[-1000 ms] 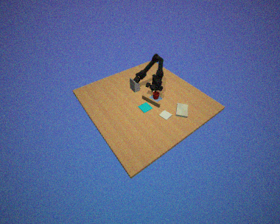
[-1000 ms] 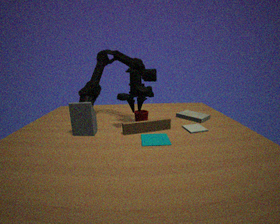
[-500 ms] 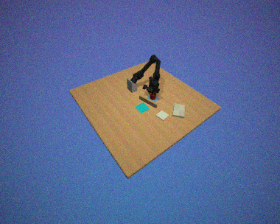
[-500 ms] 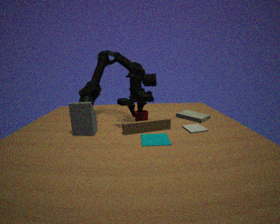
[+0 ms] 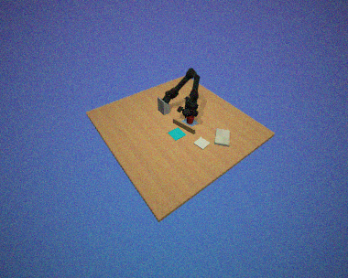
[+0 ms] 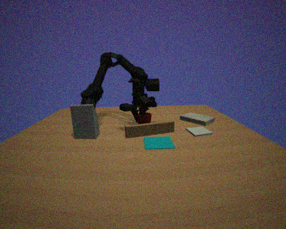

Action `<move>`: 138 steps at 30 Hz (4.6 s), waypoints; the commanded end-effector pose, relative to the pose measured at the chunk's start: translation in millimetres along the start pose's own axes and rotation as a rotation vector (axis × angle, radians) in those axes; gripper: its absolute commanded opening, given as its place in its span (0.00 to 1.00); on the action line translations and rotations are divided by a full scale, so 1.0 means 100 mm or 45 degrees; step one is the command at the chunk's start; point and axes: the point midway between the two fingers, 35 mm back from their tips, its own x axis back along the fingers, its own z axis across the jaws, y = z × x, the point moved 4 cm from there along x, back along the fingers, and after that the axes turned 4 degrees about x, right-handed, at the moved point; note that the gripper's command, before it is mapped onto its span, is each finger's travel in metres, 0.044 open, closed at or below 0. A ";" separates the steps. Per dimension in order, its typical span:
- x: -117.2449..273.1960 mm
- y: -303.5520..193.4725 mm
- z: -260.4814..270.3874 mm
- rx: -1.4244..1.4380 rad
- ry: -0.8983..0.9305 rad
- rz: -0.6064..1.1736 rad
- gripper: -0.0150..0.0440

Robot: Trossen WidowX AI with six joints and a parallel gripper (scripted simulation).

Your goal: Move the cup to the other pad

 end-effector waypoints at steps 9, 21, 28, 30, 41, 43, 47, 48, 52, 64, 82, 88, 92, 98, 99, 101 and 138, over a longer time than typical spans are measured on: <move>0.00 0.00 0.00 0.001 0.000 0.000 0.26; 0.24 0.03 0.01 -0.002 -0.003 -0.007 0.25; 0.47 0.05 0.01 -0.004 -0.004 -0.008 0.25; 0.54 0.05 0.01 -0.004 -0.003 -0.007 0.25; 0.80 0.04 0.00 -0.006 0.001 0.000 0.25; 0.80 0.04 0.00 -0.006 0.001 0.000 0.25; 0.78 0.04 0.00 -0.012 0.003 0.002 0.25; 0.78 0.04 0.00 -0.012 0.003 0.002 0.25; 0.78 0.04 0.00 -0.012 0.003 0.002 0.25; 0.78 0.11 -0.02 -0.010 0.003 0.001 0.25; 0.78 0.45 -0.15 -0.006 0.000 -0.003 0.25; 0.78 0.56 -0.19 -0.005 0.000 -0.004 0.25; 0.79 0.64 -0.22 -0.005 0.000 -0.005 0.25; 0.79 0.75 -0.26 -0.004 0.000 -0.005 0.25; 0.79 0.77 -0.27 -0.004 0.000 -0.005 0.25; 0.79 0.81 -0.28 -0.004 -0.001 -0.006 0.25; 0.82 1.50 -0.53 -0.002 -0.002 -0.011 0.25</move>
